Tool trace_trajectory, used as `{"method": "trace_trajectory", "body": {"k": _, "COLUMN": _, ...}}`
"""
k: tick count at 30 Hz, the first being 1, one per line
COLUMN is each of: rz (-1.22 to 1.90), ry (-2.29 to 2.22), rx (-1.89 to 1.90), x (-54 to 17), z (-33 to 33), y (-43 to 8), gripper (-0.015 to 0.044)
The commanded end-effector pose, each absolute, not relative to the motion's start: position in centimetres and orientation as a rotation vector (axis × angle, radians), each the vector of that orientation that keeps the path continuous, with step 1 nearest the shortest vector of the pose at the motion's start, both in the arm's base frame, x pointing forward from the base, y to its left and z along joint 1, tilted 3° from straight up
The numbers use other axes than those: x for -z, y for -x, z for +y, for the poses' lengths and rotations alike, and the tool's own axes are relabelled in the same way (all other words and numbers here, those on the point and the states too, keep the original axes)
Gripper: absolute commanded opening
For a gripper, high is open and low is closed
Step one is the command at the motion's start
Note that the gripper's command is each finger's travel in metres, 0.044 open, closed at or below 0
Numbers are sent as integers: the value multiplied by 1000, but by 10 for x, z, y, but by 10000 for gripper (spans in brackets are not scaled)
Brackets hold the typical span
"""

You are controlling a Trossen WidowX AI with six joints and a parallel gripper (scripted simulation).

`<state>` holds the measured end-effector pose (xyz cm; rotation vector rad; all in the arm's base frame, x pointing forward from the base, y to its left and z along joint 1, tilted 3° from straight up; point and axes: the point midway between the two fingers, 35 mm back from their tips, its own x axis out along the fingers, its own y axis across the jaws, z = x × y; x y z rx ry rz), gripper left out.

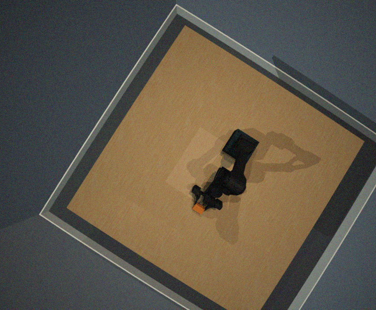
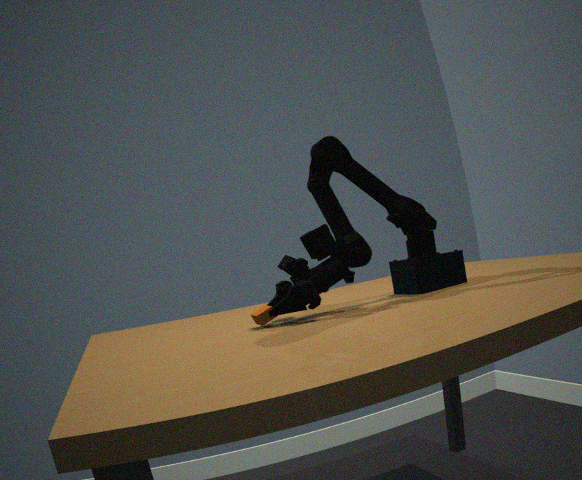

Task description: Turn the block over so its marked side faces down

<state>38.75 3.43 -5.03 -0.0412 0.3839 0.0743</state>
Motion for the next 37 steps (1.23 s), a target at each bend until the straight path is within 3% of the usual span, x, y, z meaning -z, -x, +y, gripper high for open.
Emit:
{"method": "trace_trajectory", "body": {"k": 1, "rz": 383, "ry": 44, "rx": -79, "x": 50, "z": 35, "y": -387, "gripper": 341}}
{"method": "trace_trajectory", "body": {"k": 5, "rz": 383, "ry": 44, "rx": -79, "x": 50, "z": 35, "y": -387, "gripper": 440}}
{"method": "trace_trajectory", "body": {"k": 37, "rz": 383, "ry": 44, "rx": -79, "x": 50, "z": 35, "y": -387, "gripper": 440}}
